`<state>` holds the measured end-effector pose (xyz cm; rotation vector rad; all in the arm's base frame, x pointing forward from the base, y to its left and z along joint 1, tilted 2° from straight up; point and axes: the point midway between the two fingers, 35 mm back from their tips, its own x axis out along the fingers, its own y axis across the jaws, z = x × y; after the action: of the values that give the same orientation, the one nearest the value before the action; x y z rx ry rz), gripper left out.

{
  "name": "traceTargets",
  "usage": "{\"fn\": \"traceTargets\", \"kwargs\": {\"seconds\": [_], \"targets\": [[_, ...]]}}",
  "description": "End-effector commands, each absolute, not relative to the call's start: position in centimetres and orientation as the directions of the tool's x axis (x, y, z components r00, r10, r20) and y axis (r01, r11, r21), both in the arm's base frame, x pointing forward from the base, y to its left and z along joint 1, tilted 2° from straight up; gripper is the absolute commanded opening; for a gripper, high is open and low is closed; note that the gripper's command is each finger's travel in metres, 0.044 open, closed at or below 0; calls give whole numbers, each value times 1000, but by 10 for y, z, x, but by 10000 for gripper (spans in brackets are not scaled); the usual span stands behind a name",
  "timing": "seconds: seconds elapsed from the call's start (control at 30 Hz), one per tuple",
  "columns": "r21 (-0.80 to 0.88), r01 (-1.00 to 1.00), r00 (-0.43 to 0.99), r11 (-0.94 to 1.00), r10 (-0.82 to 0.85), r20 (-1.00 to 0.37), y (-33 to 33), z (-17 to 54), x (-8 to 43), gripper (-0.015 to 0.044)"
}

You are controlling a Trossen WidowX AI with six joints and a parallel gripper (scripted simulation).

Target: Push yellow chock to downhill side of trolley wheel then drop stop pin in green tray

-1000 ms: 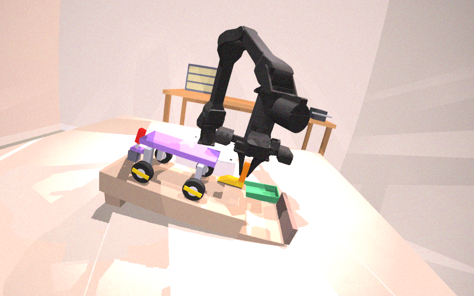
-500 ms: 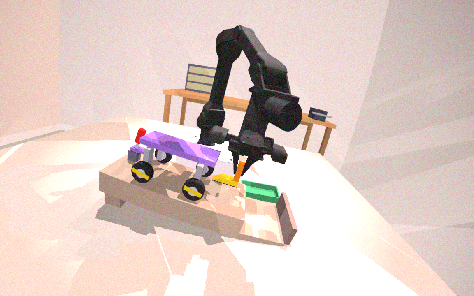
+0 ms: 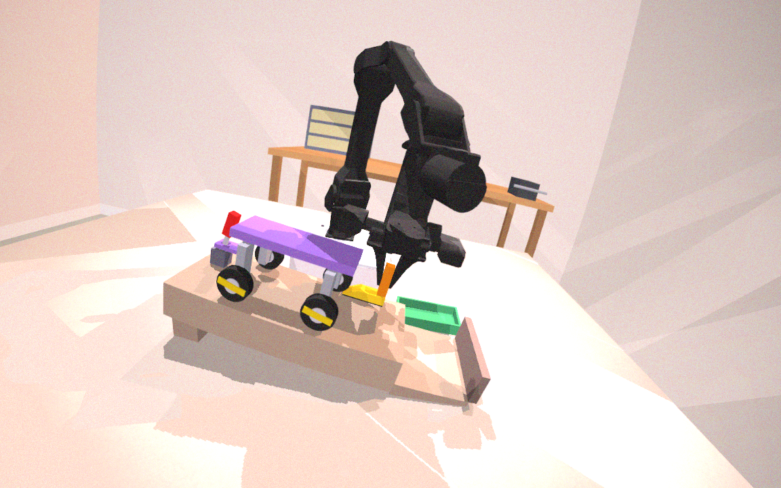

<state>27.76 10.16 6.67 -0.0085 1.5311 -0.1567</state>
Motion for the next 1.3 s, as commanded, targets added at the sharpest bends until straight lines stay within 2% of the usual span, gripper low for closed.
{"fn": "traceTargets", "kwargs": {"seconds": [0.0, 0.5, 0.73, 1.27], "targets": [[-107, 97, 37, 990, -111, -993, 96, 68, 277, 0], [-100, 96, 32, 990, -103, -994, 97, 67, 277, 0], [-100, 96, 32, 990, -103, -994, 97, 67, 277, 184], [-106, 97, 37, 990, -110, -993, 102, 106, 274, 190]]}}
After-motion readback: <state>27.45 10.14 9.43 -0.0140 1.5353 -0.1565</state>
